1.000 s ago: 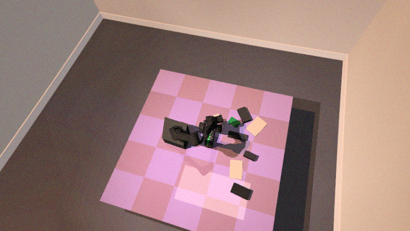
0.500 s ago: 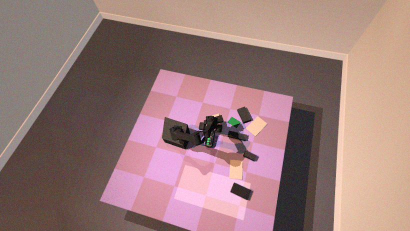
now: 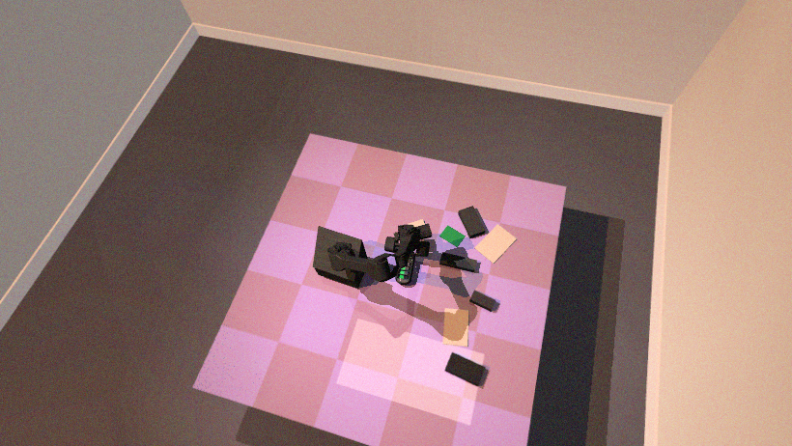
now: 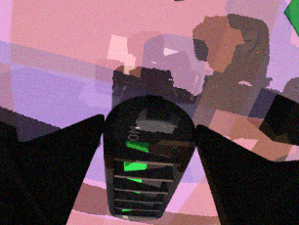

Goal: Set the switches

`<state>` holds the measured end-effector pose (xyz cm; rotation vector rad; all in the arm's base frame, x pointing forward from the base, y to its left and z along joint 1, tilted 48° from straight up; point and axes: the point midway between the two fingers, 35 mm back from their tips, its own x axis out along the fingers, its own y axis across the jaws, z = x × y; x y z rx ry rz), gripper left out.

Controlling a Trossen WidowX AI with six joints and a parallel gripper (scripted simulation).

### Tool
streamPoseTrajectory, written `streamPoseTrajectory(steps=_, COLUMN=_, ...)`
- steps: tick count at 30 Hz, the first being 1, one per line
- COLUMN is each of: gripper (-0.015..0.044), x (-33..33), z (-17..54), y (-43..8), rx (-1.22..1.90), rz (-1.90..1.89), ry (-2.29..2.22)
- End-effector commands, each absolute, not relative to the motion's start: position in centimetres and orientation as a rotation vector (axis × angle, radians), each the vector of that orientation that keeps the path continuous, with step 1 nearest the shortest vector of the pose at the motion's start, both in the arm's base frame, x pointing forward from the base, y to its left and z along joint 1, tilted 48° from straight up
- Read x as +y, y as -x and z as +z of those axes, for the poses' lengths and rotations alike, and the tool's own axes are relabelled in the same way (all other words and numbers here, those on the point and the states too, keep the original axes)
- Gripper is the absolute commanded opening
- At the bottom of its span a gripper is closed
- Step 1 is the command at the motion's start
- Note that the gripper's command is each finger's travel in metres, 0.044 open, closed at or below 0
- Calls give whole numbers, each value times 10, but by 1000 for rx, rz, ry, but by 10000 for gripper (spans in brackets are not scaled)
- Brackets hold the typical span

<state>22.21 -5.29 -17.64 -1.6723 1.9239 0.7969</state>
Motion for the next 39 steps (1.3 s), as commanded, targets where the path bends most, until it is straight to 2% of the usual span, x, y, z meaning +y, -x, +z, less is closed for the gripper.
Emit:
streamPoseTrajectory(steps=1, gripper=338, x=-57, z=-178, y=-221, rx=1929, rz=797, ry=1680)
streamPoseTrajectory(steps=27, gripper=338, x=-58, z=-181, y=-221, rx=1924, rz=797, ry=1673)
streamPoseTrajectory(steps=31, gripper=440, x=-58, z=-181, y=-221, rx=1924, rz=798, ry=1674)
streamPoseTrajectory(steps=39, gripper=440, x=-58, z=-181, y=-221, rx=1924, rz=798, ry=1674)
